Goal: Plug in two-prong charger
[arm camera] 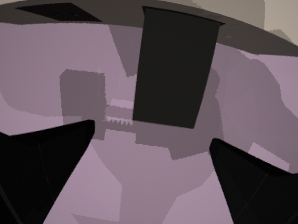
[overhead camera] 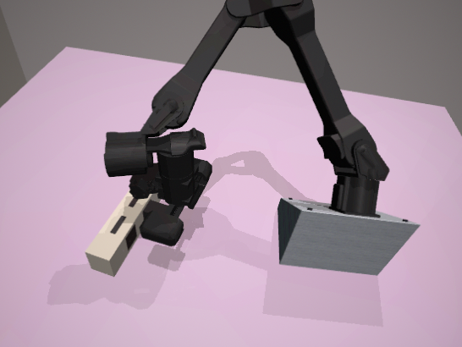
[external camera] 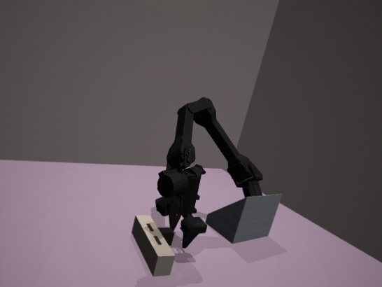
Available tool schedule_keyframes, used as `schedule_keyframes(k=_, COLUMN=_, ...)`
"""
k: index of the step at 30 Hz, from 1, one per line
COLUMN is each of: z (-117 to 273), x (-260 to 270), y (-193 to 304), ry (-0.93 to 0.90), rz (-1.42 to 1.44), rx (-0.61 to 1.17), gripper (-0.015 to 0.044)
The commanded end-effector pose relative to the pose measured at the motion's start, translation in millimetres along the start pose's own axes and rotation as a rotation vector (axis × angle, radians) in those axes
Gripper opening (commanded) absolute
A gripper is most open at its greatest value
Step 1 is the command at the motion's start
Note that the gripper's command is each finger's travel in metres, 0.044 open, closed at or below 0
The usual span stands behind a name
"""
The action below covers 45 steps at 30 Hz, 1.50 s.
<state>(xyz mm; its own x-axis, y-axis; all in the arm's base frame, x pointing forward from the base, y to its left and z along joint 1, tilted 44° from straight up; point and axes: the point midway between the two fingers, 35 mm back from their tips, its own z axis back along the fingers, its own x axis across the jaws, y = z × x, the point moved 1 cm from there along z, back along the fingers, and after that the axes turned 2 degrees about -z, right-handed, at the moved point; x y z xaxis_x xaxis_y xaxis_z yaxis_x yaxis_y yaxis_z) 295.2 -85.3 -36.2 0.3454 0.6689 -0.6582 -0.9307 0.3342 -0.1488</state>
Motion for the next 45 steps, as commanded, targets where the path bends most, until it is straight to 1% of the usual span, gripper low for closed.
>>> schedule_keyframes(k=1, z=-1.8, x=-0.3, y=8.1, ry=0.0, rz=0.0, rx=0.007, gripper=0.044)
schedule_keyframes(k=12, z=-2.7, x=-1.2, y=20.0, ry=0.0, rz=0.0, rx=0.007, gripper=0.044)
schedule_keyframes(k=15, z=0.1, x=-0.6, y=14.9, ry=0.0, rz=0.003, rx=-0.012, gripper=0.044)
schedule_keyframes(k=17, z=10.9, x=1.8, y=11.2, ry=-0.006, rz=0.012, rx=-0.117, gripper=0.044)
schedule_keyframes(k=22, z=58.9, x=3.2, y=7.0, ry=-0.018, rz=0.013, rx=-0.497, gripper=0.044)
schedule_keyframes(k=24, z=71.8, x=1.2, y=8.9, ry=-0.02, rz=0.003, rx=-0.587, gripper=0.044)
schedule_keyframes(k=45, z=73.4, x=0.8, y=9.2, ry=-0.02, rz=0.002, rx=-0.598, gripper=0.044)
